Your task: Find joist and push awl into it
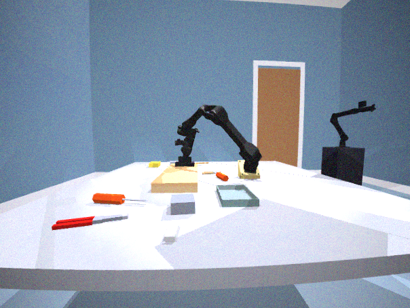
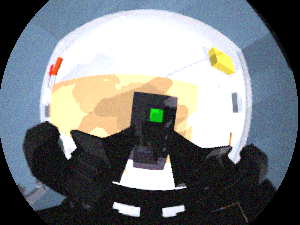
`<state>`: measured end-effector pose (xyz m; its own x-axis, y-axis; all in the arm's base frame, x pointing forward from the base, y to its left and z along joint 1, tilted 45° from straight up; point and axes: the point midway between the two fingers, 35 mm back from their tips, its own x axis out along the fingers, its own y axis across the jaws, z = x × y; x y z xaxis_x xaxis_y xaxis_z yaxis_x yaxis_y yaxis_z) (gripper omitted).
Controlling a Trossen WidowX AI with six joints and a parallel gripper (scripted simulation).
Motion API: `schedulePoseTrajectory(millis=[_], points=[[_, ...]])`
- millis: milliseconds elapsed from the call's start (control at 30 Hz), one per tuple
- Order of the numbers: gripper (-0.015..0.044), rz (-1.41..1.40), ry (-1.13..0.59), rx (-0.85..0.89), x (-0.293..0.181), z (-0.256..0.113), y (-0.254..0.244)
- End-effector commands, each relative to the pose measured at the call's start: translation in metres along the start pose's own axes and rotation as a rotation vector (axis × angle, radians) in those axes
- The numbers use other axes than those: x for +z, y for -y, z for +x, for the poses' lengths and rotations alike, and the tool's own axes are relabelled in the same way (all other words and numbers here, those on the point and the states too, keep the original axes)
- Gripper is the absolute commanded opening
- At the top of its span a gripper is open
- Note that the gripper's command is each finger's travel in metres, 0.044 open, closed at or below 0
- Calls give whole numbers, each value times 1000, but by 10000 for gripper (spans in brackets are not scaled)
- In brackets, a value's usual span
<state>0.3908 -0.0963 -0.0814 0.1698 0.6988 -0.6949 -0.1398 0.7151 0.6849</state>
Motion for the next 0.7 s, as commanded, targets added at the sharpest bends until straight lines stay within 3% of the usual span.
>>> schedulePoseTrajectory(millis=[0,667], points=[[0,1,1,7,0,1,-13],[0,3,1,10,1,1,-72]])
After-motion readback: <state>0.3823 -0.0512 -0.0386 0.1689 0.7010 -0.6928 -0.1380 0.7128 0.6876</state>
